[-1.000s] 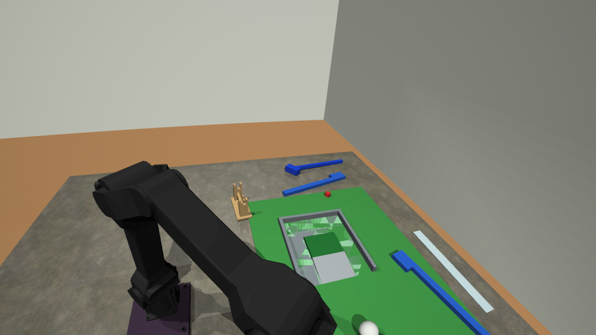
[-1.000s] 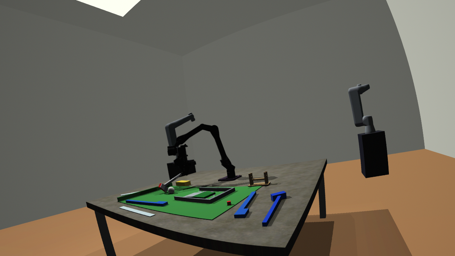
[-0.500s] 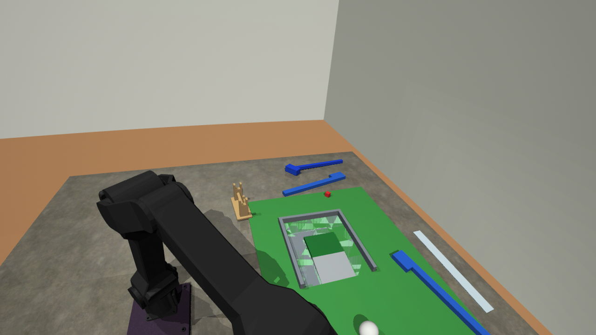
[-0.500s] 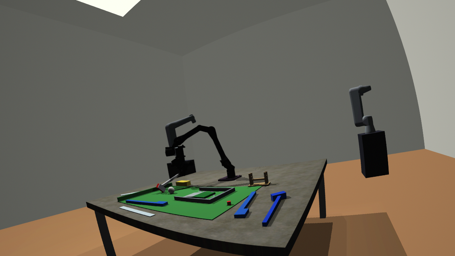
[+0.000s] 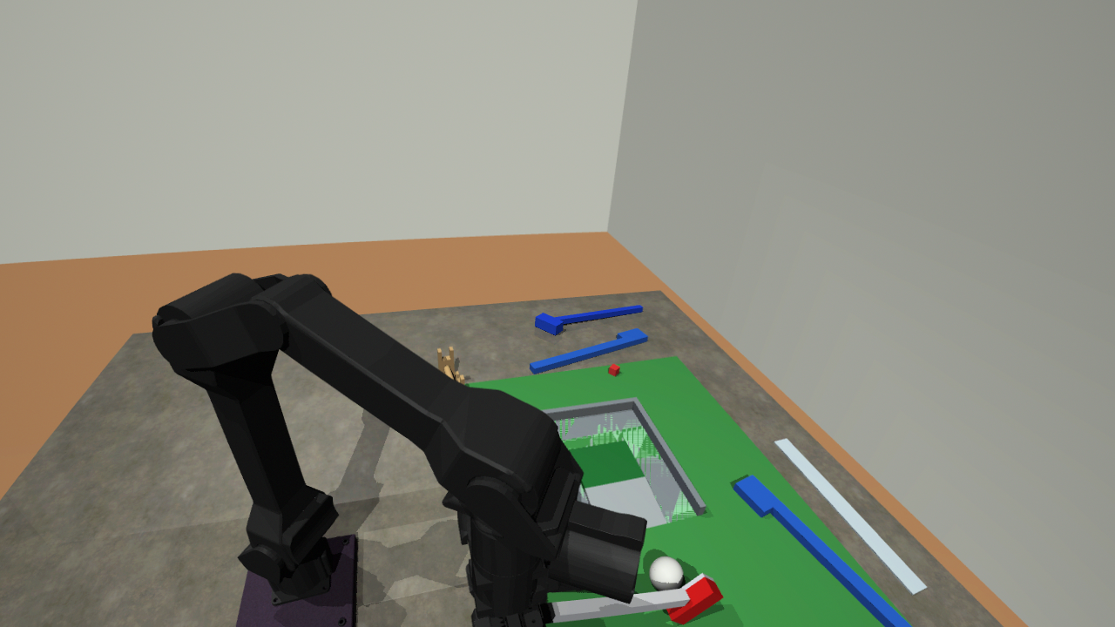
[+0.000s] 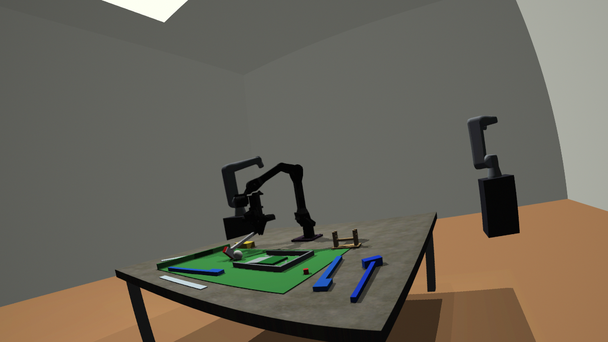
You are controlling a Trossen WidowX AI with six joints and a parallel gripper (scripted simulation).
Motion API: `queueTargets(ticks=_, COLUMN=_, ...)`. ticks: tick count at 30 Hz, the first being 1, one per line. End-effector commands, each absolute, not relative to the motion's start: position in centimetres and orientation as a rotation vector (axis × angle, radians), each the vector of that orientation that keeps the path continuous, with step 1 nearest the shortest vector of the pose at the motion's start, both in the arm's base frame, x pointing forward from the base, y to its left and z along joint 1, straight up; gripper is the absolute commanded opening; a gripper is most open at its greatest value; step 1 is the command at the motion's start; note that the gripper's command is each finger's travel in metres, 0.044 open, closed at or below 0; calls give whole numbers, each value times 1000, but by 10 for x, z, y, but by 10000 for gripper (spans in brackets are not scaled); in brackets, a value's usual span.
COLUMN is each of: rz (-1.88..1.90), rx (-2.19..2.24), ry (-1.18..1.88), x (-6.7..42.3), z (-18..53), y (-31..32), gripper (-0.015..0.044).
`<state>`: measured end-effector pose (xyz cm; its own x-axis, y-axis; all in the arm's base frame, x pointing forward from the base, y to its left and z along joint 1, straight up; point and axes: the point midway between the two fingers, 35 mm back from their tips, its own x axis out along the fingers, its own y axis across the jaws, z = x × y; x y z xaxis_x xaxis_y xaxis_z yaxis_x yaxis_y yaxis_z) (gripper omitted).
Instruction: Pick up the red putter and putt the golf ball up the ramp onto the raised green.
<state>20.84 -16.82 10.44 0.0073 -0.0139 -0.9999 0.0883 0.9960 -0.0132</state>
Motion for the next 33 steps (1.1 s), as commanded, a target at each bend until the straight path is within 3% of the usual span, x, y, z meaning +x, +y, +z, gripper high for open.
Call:
queueTargets(ticks=1, rz=-104, rx=66, ry=1551, x=204, z=105, y=-155, gripper=0)
queueTargets(ticks=18, rz=-104, rx=66, ry=1551, x=203, z=164, y=-154, gripper=0)
queueTargets(ticks=33, rz=-91, rx=75, ry=1568, x=203, z=155, y=-153, gripper=0)
